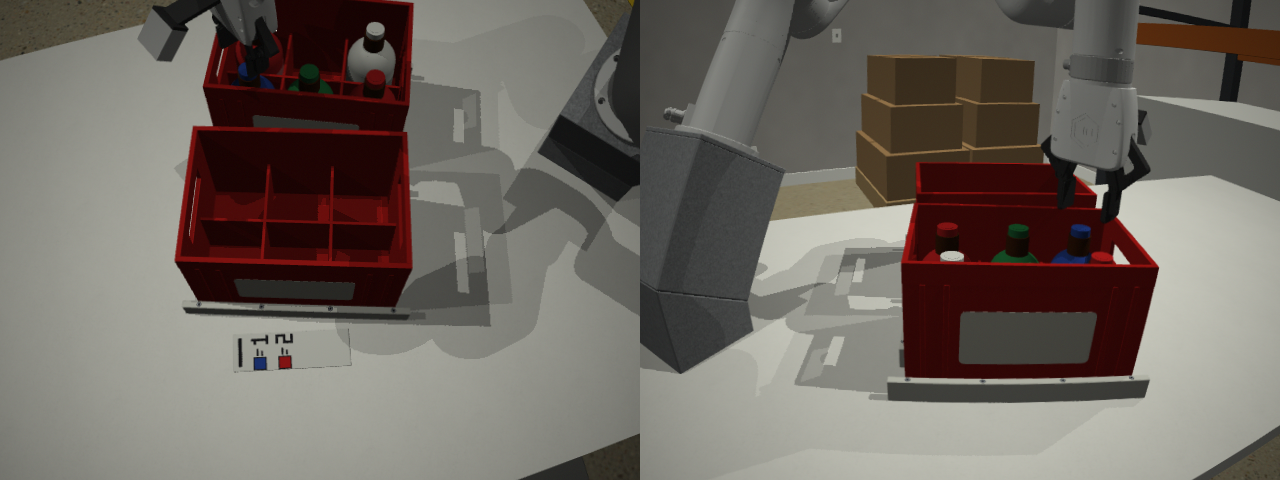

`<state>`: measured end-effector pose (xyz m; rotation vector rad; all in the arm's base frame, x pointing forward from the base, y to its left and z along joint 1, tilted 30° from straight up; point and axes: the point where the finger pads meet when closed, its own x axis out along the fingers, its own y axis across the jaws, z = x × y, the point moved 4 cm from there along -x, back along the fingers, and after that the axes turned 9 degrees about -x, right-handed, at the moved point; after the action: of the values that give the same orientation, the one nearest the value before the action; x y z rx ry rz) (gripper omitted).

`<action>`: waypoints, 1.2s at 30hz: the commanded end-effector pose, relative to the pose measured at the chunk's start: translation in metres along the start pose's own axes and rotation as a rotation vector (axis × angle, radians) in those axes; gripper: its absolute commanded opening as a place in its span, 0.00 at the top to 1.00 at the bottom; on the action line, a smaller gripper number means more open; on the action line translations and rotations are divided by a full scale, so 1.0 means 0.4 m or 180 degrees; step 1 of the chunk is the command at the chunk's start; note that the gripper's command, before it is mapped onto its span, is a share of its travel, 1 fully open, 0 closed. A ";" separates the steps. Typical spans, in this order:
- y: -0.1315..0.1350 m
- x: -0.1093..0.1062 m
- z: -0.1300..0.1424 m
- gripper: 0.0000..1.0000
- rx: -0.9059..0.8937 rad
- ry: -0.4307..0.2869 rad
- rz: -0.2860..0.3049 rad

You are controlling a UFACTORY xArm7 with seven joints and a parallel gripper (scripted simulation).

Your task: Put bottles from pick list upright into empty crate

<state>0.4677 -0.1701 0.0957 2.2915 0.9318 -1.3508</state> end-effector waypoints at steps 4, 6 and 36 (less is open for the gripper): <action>0.005 0.013 0.000 0.35 0.0001 0.0003 0.0016; 0.005 0.020 0.000 0.35 0.0001 0.0003 0.0016; 0.005 0.107 0.000 0.35 0.0001 0.0003 0.0016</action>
<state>0.4818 -0.1547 0.0599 2.2915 0.9318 -1.3507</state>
